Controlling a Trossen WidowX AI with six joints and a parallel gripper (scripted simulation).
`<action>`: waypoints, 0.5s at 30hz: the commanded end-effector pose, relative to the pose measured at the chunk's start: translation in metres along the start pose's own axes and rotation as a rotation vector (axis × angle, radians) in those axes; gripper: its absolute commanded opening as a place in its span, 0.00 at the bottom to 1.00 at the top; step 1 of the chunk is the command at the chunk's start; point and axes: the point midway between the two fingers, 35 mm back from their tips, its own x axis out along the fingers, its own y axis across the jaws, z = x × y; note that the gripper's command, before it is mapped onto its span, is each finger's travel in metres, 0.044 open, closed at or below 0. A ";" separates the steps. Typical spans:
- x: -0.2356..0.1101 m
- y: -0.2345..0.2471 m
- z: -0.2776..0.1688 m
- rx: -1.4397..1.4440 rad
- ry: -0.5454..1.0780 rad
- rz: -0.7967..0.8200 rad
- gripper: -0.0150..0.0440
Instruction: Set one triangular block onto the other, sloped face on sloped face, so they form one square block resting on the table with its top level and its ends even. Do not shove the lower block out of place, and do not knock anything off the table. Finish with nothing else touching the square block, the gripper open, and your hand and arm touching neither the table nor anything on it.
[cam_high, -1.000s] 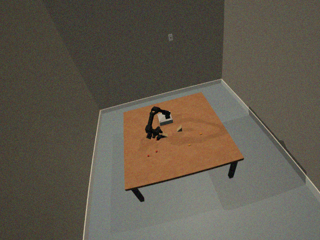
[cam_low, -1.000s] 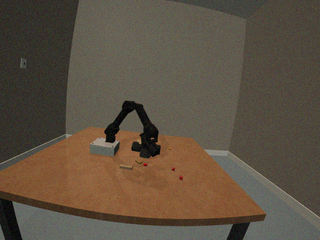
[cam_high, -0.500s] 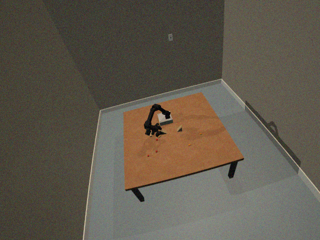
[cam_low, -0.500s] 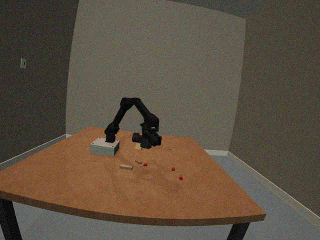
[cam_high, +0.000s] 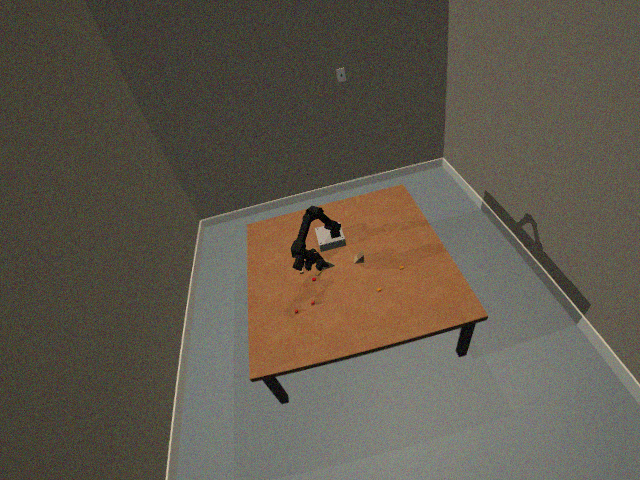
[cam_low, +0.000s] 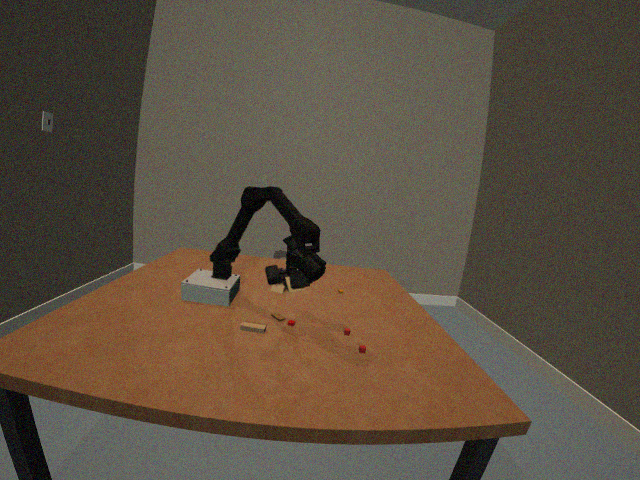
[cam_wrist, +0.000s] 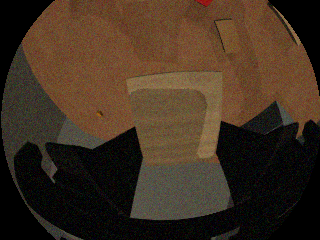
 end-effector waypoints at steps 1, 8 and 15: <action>0.001 -0.001 -0.002 -0.110 -0.022 -0.022 0.25; 0.003 -0.001 -0.004 -0.344 -0.061 -0.072 0.25; 0.005 -0.001 -0.005 -0.578 -0.094 -0.128 0.25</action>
